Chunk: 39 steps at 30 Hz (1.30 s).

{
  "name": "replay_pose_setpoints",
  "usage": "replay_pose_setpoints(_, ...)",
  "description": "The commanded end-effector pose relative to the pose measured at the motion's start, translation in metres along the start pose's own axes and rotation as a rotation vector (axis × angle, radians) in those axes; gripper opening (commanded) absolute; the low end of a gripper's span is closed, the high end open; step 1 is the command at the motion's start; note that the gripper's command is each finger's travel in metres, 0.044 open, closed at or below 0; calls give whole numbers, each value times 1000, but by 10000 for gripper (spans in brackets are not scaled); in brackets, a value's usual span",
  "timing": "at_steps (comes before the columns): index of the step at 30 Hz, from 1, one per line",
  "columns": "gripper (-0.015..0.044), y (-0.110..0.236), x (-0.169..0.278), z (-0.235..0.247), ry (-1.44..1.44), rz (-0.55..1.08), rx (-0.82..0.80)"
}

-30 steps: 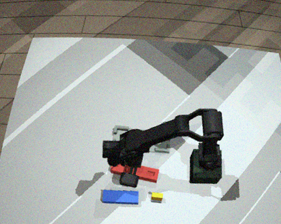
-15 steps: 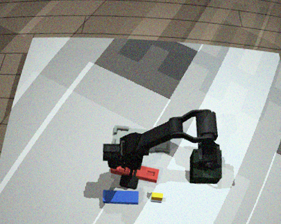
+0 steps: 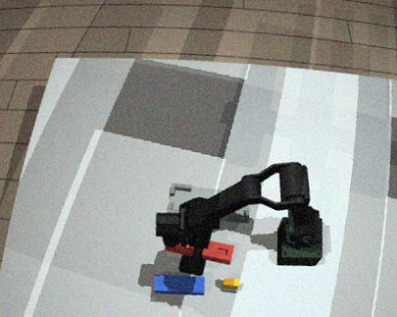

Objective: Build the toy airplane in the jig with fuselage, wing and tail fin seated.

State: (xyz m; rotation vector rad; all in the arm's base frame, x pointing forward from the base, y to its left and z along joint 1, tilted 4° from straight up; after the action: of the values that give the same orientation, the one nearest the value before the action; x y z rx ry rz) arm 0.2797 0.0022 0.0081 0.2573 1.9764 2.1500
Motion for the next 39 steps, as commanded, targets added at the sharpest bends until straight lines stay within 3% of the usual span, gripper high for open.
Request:
replay_pose_setpoints(1, 282, -2, 2, -1, -5, 5, 7)
replay_pose_setpoints(4, 204, -2, 2, -1, -5, 5, 7)
replay_pose_setpoints(12, 150, -2, 2, -1, -5, 5, 7)
replay_pose_setpoints(18, 0, 7, 0, -1, -5, 4, 7)
replay_pose_setpoints(39, 0, 70, -7, 1, -5, 3, 7)
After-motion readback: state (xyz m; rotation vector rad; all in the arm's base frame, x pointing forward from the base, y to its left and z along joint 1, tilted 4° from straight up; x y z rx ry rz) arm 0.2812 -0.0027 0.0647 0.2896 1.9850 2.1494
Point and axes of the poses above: the point midway between the two fingers, 35 mm back from their tips, its own y axis back along the fingers, its own z axis across the jaws, x = y × z, the point moved 4 cm from there along y, back along the fingers, and after that the axes turned 1 degree about -y, right-handed, at the moved point
